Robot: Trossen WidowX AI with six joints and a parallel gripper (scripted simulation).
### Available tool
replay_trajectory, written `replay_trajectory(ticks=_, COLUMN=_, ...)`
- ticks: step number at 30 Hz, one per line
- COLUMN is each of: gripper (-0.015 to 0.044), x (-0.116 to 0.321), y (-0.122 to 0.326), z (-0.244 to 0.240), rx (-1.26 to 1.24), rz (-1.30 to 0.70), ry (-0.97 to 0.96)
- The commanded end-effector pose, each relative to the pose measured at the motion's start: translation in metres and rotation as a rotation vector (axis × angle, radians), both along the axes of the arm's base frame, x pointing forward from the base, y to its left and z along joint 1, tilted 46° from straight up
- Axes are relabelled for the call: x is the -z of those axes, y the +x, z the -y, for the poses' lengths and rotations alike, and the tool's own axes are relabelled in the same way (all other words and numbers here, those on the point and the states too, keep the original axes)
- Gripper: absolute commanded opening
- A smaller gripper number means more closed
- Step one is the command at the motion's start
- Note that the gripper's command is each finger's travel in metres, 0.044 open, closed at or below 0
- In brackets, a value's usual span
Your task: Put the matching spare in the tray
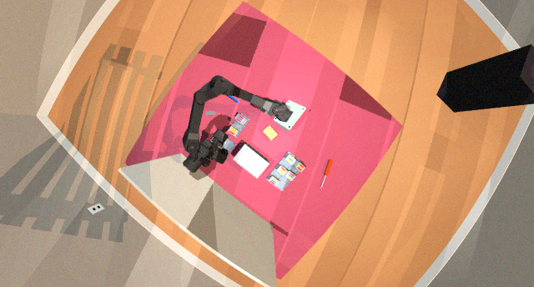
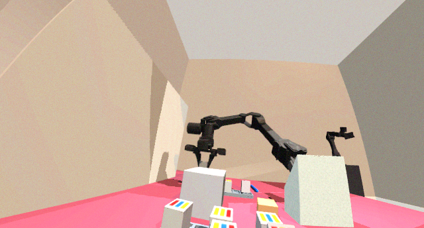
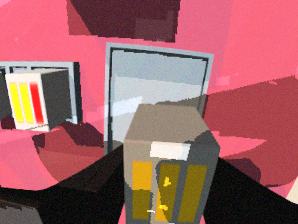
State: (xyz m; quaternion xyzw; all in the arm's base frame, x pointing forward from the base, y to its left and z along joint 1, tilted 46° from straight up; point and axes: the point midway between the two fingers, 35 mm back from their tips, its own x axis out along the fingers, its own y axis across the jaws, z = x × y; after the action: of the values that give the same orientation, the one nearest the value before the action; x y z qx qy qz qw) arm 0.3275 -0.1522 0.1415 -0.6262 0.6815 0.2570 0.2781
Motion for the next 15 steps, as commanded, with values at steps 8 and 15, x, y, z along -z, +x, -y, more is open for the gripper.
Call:
replay_trajectory(ticks=8, gripper=0.0, x=0.0051, y=-0.0009, z=0.0066, rx=-0.005, rz=-0.003, ry=-0.006)
replay_trajectory(ticks=15, gripper=0.0, x=0.009, y=-0.0017, z=0.011, rx=-0.005, rz=-0.003, ry=-0.007)
